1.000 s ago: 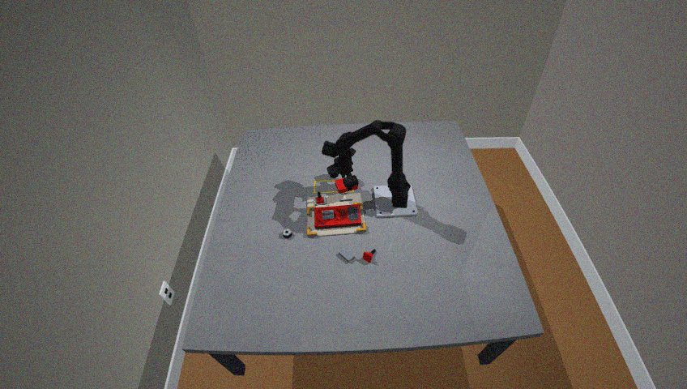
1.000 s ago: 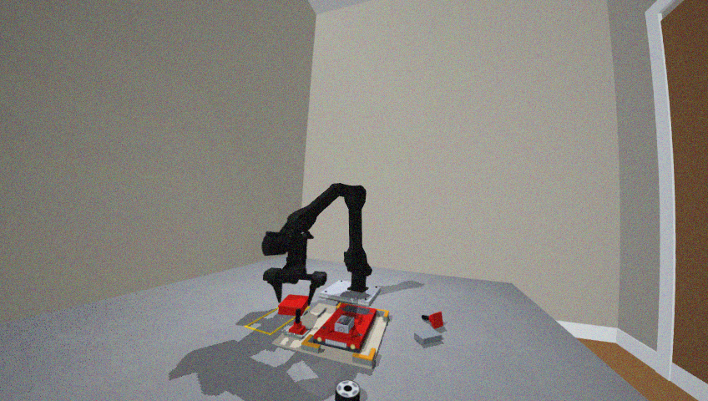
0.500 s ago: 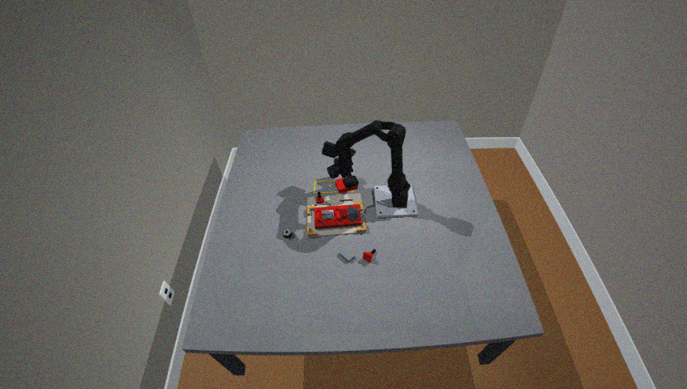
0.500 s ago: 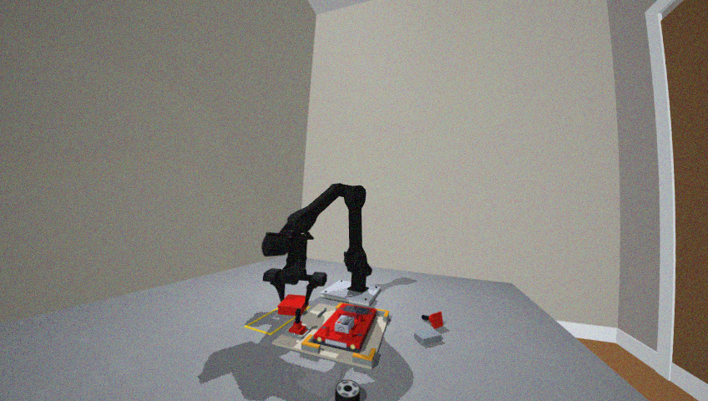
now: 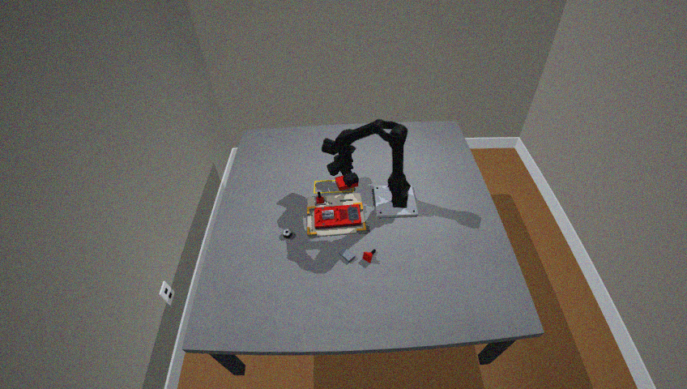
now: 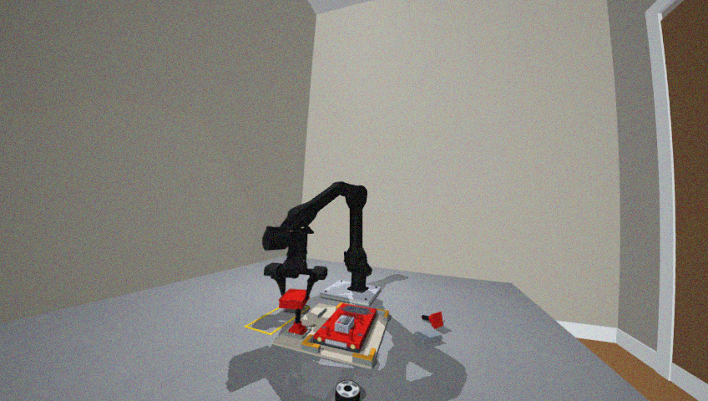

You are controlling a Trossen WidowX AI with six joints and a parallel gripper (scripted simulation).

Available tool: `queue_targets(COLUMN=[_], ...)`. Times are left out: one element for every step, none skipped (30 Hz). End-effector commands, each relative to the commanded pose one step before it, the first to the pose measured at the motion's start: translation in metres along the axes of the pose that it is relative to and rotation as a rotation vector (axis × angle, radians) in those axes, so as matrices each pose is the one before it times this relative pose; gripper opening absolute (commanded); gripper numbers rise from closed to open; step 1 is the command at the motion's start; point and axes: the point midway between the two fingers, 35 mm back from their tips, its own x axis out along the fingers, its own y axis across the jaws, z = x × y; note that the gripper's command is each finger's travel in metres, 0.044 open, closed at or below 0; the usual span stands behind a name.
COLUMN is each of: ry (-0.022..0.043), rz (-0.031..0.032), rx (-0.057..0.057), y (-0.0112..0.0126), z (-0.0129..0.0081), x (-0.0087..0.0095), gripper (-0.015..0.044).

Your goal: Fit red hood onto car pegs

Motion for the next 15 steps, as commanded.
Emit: queue_targets(ry=[-0.00712,-0.00001,-0.00001,-0.00001,-0.00001,-0.00001,0.0,0.0,0.0,0.0,0.0,0.0,0.0,0.0,0.0], rz=[-0.00727,-0.00001,-0.00001,-0.00001,-0.00001,-0.00001,-0.00001,-0.00001,-0.00001,0.0,0.0,0.0,0.0,0.0,0.0], rx=[0.0002,0.0,0.0,0.0,0.0,0.0,0.0,0.0,0.0,0.0,0.0,0.0,0.0,0.0,0.0], y=[-0.00122,-0.00004,-0.00004,-0.00004,-0.00004,-0.00003,-0.00003,-0.00003,-0.00002,-0.00002,-0.00002,-0.00002,-0.00002,-0.00001,-0.00001], z=[0.00102,0.00002,0.00002,0.00002,0.00002,0.00001,0.00001,0.00001,0.0,0.0,0.0,0.0,0.0,0.0,0.0], x=[-0.01356,-0.0036,-0.00415,-0.00453,-0.0046,-0.00455,-0.00446,-0.00436,-0.00423,-0.00408,-0.0039,-0.00369,-0.00345,-0.00317,-0.00286], gripper=[0.0,0.0,0.0,0.0,0.0,0.0,0.0,0.0,0.0,0.0,0.0,0.0,0.0,0.0,0.0])
